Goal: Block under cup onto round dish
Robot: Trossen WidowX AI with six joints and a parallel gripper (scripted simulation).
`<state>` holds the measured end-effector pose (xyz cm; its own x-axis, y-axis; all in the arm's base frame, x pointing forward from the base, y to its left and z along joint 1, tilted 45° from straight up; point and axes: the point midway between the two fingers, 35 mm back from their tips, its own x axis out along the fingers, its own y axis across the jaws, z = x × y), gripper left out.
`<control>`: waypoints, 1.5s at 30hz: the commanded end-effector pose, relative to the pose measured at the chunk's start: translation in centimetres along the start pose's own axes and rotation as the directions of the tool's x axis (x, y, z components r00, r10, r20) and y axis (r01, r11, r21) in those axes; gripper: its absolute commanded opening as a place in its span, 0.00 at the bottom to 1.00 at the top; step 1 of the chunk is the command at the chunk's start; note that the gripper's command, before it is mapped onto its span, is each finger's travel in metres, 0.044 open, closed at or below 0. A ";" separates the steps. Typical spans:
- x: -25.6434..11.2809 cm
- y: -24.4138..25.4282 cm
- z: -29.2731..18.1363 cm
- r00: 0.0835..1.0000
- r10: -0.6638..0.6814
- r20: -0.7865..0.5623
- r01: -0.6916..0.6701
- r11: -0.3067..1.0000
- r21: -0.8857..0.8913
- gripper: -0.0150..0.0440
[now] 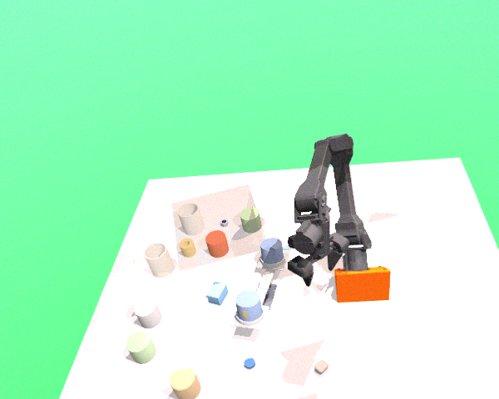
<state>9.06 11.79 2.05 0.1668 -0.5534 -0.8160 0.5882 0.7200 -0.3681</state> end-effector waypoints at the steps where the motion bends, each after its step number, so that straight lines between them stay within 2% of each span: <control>1: -0.6 0.4 1.1 0.995 0.021 0.101 -0.012 0.996 -0.086 1.00; 13: -3.2 1.5 4.0 0.915 0.115 0.387 0.020 0.944 -0.328 1.00; 26: -7.4 3.1 6.1 0.733 0.263 0.628 0.157 0.833 -0.531 1.00; 34: -7.6 3.2 6.3 0.725 0.266 0.635 0.170 0.824 -0.540 1.00; 41: -7.0 3.2 8.1 0.776 0.203 0.597 0.227 0.793 -0.565 1.00; 45: -6.5 3.2 9.2 0.807 0.159 0.569 0.292 0.729 -0.618 1.00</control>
<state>16.46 14.16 10.00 0.7079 -0.5525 -0.4401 0.0332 0.6484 -0.7606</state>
